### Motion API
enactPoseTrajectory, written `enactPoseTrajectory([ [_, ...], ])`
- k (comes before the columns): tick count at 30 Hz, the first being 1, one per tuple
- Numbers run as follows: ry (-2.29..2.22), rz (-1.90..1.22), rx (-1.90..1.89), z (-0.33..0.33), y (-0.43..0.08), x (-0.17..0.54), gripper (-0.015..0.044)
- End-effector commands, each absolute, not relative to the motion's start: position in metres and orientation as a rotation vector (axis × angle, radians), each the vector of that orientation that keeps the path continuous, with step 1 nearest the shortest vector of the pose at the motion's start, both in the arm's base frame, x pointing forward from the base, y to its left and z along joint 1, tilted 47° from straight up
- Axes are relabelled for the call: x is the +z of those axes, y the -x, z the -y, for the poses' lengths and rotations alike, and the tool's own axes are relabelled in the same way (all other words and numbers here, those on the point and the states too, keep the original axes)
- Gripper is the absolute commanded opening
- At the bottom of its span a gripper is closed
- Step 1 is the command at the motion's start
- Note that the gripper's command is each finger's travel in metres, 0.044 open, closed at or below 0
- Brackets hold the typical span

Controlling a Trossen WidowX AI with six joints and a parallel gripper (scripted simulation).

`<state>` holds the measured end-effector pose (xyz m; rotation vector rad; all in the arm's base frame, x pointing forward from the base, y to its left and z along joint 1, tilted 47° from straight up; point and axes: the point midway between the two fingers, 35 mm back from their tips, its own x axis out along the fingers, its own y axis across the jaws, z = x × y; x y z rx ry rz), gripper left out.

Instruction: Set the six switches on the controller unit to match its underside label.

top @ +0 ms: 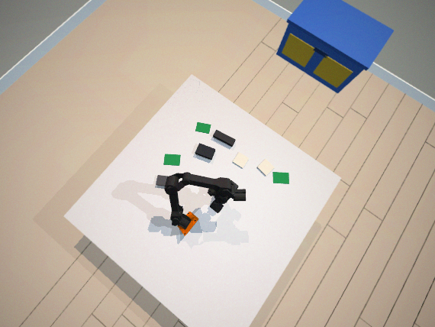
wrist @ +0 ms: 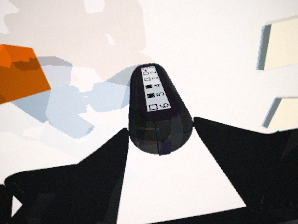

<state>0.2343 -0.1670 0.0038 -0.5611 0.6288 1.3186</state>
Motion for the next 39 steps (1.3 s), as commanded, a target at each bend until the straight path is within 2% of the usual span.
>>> enactPoseTrajectory([
  [1,0.541,-0.618,1.319,0.159,-0.236,0.008,0.0337],
  [39,0.538,-0.616,1.320,0.127,-0.241,0.042,0.0338],
])
